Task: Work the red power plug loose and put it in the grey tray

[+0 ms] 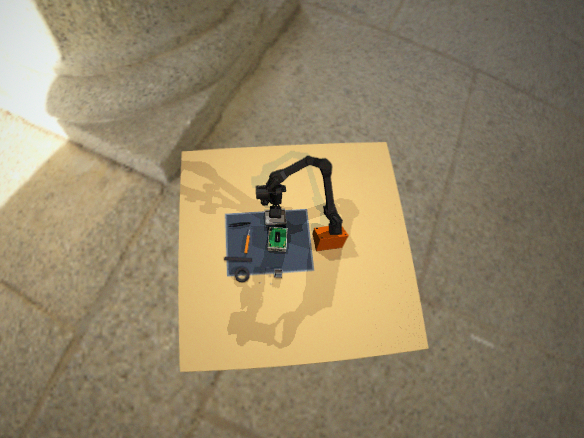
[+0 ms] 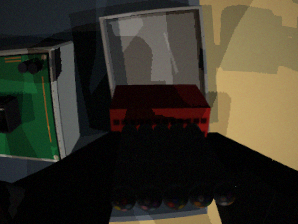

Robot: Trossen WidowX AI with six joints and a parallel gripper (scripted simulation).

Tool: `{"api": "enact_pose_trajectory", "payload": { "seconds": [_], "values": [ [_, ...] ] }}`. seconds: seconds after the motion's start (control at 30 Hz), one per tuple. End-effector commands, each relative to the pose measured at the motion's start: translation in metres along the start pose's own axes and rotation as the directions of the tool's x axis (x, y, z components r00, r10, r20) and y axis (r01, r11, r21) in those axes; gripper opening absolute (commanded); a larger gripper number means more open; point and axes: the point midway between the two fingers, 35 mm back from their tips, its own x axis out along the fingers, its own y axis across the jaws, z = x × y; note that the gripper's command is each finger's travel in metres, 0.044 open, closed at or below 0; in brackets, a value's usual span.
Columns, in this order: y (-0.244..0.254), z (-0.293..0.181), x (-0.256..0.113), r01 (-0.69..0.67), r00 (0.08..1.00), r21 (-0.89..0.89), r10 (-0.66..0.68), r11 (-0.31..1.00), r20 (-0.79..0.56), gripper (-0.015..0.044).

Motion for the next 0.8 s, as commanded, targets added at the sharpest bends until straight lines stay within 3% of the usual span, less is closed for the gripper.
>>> {"api": "enact_pose_trajectory", "payload": {
  "seconds": [0.0,0.23,0.77],
  "values": [
    [-0.001,0.0,0.005,0.001,1.0,0.001,-0.001,1.0,0.004,0.0],
    [-0.002,0.0,0.032,0.003,1.0,0.002,-0.003,1.0,0.005,0.0],
    [-0.001,0.001,0.049,0.002,1.0,0.002,-0.002,1.0,0.005,0.0]
  ]
}}
